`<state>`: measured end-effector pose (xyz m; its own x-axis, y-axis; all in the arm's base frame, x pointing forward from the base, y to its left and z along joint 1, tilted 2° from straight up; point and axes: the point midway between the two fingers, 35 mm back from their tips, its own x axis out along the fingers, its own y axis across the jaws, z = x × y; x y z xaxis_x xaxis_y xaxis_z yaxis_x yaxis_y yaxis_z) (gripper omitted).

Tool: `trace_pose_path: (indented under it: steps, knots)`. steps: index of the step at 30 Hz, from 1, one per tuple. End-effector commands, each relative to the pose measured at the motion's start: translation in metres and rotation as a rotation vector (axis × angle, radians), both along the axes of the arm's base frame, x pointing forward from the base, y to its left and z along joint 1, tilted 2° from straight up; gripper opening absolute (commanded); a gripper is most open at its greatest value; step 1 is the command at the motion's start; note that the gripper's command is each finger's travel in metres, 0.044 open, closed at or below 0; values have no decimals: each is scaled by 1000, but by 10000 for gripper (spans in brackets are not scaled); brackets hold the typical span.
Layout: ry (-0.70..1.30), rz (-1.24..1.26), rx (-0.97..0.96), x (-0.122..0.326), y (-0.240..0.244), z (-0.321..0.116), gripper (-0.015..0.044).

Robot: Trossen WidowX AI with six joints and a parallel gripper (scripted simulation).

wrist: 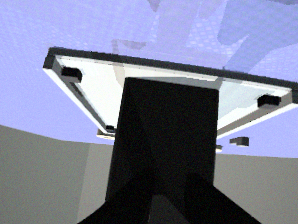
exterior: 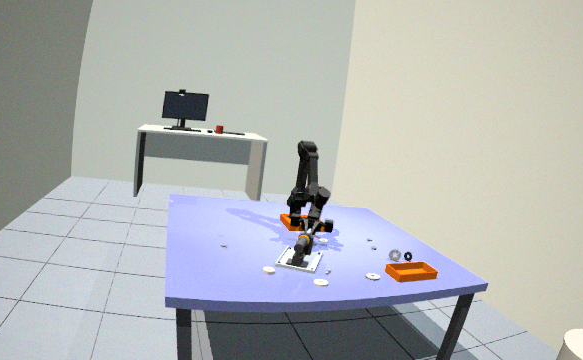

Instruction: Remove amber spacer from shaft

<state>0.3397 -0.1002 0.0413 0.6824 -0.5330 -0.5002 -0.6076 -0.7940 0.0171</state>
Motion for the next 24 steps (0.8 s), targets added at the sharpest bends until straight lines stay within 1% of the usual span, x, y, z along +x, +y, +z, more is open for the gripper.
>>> trace_pose_path:
  steps: [1, 24]
  knots:
    - [-1, -4, 1, -1, 0, 0, 0]
    - [-1, -4, 2, -3, 2, 0, 0]
